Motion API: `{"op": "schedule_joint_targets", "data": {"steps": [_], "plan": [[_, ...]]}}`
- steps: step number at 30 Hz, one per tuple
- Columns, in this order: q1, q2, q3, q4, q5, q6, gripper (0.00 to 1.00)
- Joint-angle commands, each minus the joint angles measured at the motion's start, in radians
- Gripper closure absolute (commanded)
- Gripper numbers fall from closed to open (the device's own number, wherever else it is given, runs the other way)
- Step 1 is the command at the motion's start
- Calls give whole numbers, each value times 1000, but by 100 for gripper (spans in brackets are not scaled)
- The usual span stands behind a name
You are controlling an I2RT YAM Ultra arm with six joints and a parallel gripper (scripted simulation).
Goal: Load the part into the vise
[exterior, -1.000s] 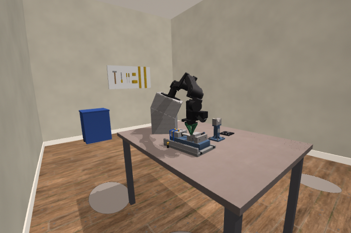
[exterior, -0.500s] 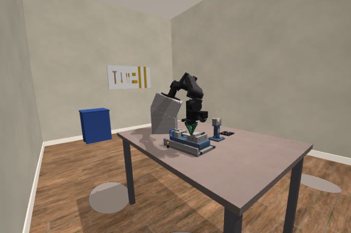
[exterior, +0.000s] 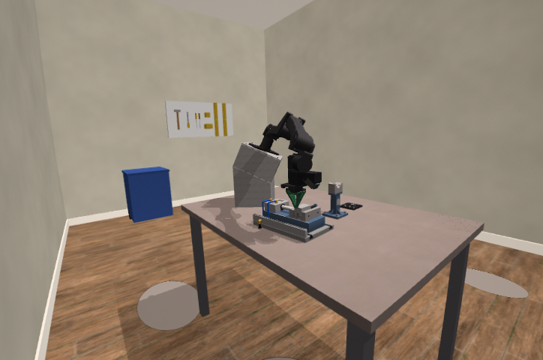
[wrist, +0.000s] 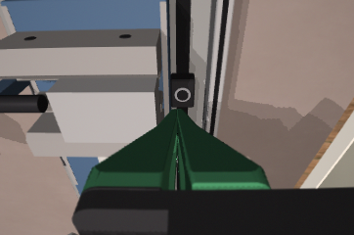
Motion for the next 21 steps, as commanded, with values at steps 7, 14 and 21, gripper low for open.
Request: {"op": "schedule_joint_targets", "data": {"steps": [7,14,21], "plan": [[-5,10,-7,32,2,8,100],[-3,-2,-20,32,2,9,100],[-1,-21,-22,35,2,10,100]]}}
